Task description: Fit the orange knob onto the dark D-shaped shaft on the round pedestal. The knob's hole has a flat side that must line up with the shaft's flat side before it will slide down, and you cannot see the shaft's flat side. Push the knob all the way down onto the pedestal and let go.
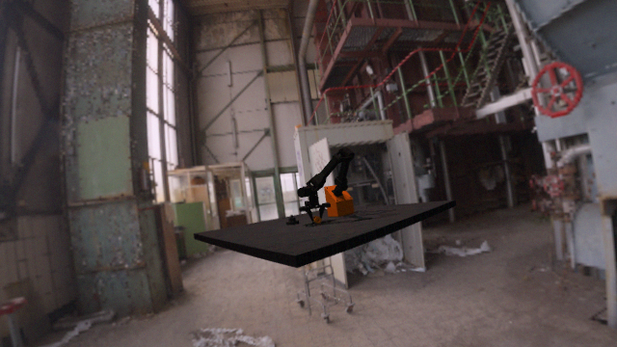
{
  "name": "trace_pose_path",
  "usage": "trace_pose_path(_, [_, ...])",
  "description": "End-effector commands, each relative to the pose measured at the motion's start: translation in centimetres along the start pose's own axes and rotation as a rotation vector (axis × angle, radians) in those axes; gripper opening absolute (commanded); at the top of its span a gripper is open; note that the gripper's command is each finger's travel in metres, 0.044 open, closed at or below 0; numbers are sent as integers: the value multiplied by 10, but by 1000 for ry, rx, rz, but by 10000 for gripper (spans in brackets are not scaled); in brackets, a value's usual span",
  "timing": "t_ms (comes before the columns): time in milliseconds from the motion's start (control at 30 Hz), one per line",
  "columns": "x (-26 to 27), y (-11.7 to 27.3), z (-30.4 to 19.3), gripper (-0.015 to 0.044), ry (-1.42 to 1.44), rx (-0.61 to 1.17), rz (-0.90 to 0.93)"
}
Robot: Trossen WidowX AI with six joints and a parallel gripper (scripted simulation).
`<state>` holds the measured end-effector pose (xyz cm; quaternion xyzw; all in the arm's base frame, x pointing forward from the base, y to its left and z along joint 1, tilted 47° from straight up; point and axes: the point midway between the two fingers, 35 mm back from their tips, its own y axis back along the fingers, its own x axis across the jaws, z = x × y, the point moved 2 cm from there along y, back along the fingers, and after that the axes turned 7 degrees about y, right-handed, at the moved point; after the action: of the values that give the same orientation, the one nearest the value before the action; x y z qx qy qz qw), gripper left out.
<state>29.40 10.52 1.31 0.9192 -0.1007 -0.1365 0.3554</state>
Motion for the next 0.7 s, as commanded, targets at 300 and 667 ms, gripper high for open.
trace_pose_path(300, [0, 0, 0, 179, -3, -13, 1])
trace_pose_path(667, [2, 7, -13, 179, 1, -188, -21])
